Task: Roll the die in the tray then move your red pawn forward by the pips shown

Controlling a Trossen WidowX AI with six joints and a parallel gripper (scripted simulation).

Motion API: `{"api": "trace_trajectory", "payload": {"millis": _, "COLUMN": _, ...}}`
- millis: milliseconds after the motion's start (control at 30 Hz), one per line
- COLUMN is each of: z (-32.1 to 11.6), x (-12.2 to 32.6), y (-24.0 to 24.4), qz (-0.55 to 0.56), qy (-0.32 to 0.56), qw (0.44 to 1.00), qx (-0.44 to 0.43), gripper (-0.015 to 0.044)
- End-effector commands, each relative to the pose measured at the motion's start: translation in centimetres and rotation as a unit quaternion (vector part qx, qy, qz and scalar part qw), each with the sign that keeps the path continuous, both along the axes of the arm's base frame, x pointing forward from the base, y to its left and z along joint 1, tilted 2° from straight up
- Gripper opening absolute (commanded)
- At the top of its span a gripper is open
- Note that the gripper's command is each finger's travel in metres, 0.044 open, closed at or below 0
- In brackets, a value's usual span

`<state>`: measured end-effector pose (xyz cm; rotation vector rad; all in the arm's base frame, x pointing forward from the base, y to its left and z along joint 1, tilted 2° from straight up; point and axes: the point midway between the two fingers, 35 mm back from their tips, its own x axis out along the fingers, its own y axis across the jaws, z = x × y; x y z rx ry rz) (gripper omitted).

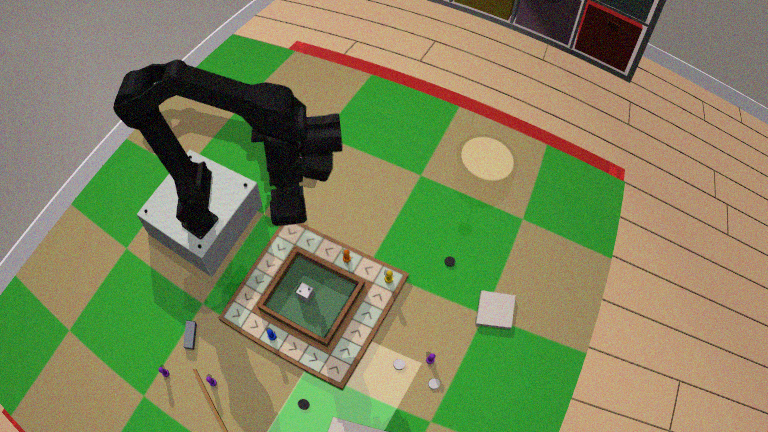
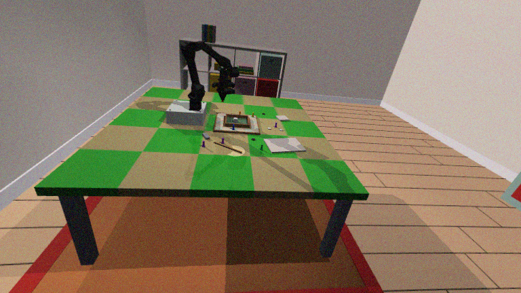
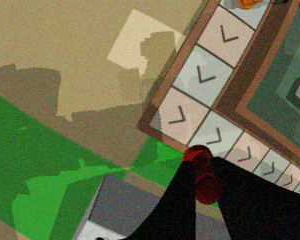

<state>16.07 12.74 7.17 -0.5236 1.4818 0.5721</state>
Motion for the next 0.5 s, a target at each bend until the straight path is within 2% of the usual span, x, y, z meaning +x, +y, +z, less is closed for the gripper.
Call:
{"api": "trace_trajectory", "payload": {"millis": 0, "z": 2.4, "x": -0.4, "y": -0.3, "qz": -0.004, "qy": 0.000, "qw": 1.000, "qx": 0.001, "gripper": 0.0000}}
{"api": "trace_trajectory", "payload": {"millis": 200, "z": 3.3, "x": -0.6, "y": -0.5, "qz": -0.005, "qy": 0.000, "qw": 1.000, "qx": 0.001, "gripper": 0.0000}}
{"api": "trace_trajectory", "payload": {"millis": 467, "z": 1.0, "x": 0.3, "y": -2.9, "qz": -0.005, "qy": 0.000, "qw": 1.000, "qx": 0.000, "gripper": 0.0000}}
